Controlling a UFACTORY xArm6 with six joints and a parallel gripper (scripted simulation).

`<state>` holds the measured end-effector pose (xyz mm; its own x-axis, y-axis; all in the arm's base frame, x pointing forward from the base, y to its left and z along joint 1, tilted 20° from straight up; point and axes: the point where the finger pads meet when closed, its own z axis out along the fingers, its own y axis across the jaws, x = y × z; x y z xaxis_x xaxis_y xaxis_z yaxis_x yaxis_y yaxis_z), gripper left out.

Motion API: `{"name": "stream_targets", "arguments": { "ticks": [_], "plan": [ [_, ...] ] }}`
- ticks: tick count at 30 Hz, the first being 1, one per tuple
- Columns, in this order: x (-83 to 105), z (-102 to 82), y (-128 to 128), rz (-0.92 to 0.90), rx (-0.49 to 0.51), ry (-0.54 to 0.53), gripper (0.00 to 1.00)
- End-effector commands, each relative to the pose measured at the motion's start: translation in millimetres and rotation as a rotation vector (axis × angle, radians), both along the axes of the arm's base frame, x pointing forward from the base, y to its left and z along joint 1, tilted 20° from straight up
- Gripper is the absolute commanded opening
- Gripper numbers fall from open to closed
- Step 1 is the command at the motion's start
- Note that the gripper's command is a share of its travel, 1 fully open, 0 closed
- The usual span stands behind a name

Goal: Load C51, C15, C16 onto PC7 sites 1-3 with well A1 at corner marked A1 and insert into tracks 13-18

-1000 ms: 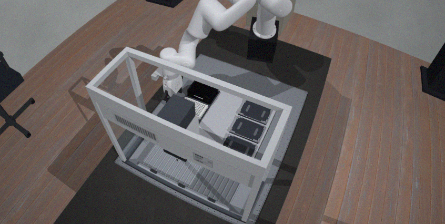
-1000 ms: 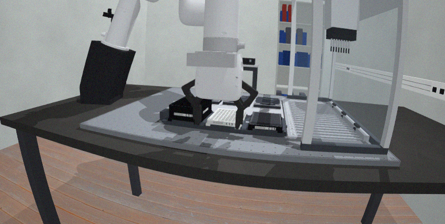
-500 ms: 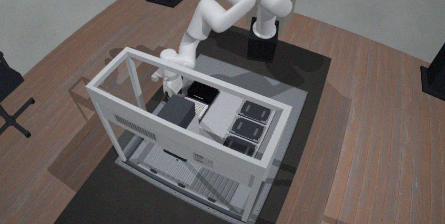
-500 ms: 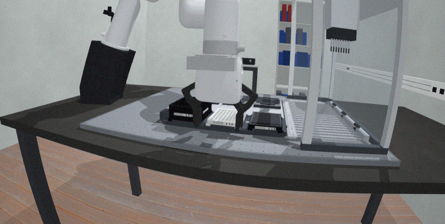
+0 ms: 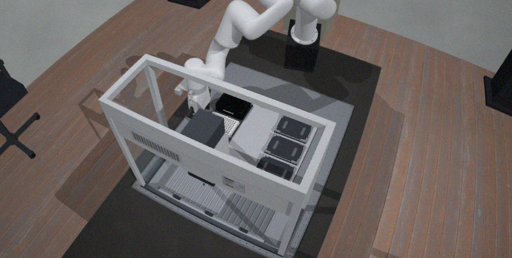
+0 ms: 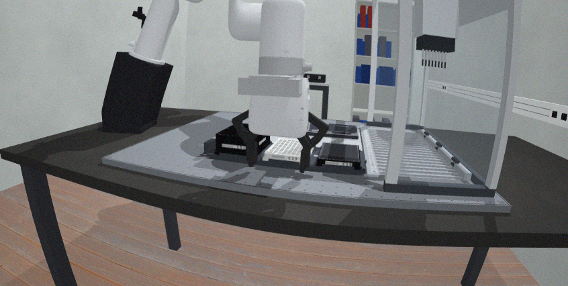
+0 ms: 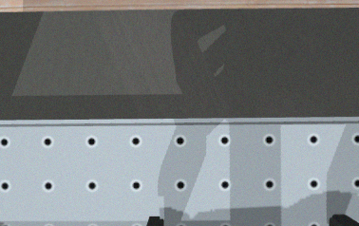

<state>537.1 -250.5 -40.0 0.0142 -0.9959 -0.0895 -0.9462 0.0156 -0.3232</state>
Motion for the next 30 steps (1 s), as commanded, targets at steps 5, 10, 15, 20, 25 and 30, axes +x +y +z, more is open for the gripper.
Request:
{"name": "stream_targets", "arguments": {
  "ticks": [5, 10, 15, 20, 25, 30],
  "plan": [
    [2.9, -2.5, -0.7, -0.001, -0.002, -0.004, 1.0],
    [3.7, -5.0, -0.5, -0.001, -0.002, -0.004, 1.0],
    [4.2, -6.2, -0.3, -0.001, -0.002, -0.004, 1.0],
    [4.2, -6.2, -0.4, -0.001, -0.002, -0.004, 1.0],
    [4.2, -6.2, 0.1, -0.001, -0.002, -0.004, 1.0],
    [4.2, -6.0, 2.6, -0.001, -0.002, -0.004, 1.0]
  ]
}}
